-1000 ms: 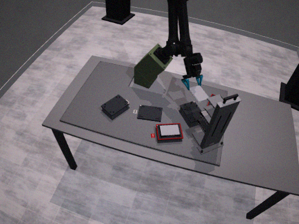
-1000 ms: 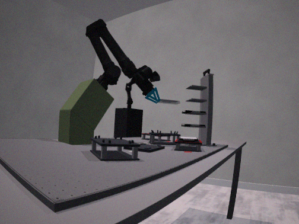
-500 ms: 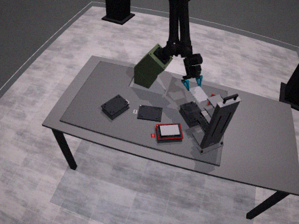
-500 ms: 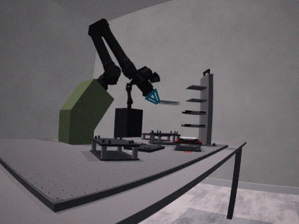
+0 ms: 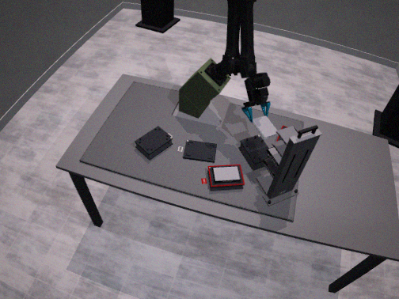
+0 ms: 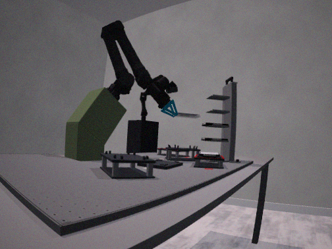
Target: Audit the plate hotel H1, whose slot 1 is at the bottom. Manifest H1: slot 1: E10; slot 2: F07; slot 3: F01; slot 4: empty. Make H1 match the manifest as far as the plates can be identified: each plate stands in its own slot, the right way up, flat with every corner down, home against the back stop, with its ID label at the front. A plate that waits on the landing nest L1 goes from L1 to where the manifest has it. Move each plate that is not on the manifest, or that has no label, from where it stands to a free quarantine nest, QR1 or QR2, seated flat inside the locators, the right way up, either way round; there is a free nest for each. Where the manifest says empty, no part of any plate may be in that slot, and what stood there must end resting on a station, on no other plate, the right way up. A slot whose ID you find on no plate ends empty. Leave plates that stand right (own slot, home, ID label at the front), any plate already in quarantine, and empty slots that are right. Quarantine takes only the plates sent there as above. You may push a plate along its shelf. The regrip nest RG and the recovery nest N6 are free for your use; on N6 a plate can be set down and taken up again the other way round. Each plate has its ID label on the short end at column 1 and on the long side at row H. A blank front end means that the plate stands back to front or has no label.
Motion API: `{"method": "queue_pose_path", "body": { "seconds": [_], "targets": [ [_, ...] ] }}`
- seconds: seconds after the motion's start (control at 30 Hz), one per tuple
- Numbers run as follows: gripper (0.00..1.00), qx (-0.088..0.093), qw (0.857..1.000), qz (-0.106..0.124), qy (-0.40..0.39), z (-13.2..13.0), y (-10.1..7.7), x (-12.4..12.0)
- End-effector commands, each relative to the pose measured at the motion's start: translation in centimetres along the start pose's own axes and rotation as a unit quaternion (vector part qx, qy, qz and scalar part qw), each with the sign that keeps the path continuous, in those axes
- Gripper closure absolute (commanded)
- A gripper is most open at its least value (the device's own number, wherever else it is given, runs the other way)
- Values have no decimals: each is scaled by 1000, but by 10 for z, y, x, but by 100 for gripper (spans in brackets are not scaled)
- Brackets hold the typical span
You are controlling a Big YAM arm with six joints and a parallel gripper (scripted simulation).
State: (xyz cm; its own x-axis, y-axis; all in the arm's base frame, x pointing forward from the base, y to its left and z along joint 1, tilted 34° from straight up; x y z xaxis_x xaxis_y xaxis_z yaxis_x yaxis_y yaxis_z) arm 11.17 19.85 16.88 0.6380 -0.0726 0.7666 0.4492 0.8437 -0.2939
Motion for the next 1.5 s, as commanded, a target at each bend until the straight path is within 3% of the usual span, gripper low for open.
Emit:
{"method": "queue_pose_path", "body": {
  "seconds": [0.0,1.47],
  "targets": [
    [14,7,1000,-10,7,2,2,1],
    [14,6,1000,-12,7,-1,15,-11]
  ]
}}
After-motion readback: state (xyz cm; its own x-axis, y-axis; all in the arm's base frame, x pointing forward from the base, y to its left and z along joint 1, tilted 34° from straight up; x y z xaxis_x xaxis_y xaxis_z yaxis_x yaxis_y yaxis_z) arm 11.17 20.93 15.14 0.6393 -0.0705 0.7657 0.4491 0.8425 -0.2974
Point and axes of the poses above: the point where the finger pads meet when closed, its own y axis out along the fingers, its own z axis across the jaws, x = y × z, the point moved 10 cm from there along -y, back along the fingers, and after that the axes turned 15 degrees about y, right-handed, at the moved point
